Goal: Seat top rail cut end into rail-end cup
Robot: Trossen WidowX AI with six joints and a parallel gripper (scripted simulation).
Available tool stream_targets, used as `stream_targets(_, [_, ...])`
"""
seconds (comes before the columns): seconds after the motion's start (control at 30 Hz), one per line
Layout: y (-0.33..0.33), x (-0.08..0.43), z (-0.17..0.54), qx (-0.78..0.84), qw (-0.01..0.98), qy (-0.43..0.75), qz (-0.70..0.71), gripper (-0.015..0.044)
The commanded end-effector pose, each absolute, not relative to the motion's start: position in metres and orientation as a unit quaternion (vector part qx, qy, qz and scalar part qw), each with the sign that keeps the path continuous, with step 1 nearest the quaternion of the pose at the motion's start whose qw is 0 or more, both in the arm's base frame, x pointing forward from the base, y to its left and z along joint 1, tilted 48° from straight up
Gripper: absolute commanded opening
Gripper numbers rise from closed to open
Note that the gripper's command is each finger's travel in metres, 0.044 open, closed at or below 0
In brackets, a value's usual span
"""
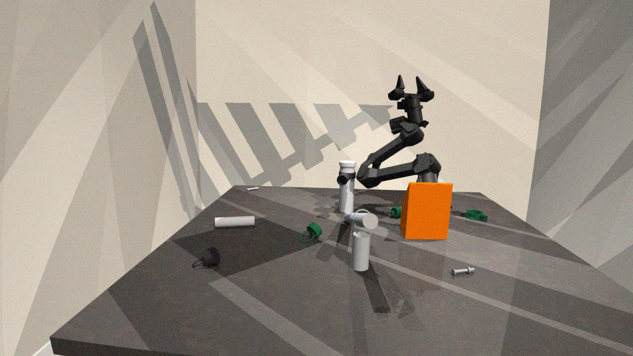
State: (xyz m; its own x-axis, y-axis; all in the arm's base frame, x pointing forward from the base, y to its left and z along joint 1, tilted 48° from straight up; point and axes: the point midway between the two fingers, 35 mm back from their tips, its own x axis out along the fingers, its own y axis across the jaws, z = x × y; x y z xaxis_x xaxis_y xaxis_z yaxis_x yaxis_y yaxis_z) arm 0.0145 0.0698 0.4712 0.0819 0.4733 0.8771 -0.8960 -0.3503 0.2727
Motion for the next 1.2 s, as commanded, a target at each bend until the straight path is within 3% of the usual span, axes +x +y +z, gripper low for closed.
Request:
stream_targets(0.0, [0.071,0.013,0.471,0.508,0.532,-0.206,0.646,0.0426])
stream_targets(0.27, [0.157,-0.040,0.445,0.341,0.626,-0.164,0.682,0.0440])
stream_targets(0.47, [0.231,-0.038,0.394,0.197,0.722,-0.097,0.656,0.0440])
stream_targets(0.83, [0.303,0.056,0.263,-0.038,0.878,0.082,0.470,0.0440])
stream_targets(1.17, [0.252,0.167,0.153,-0.204,0.926,0.256,0.186,0.0440])
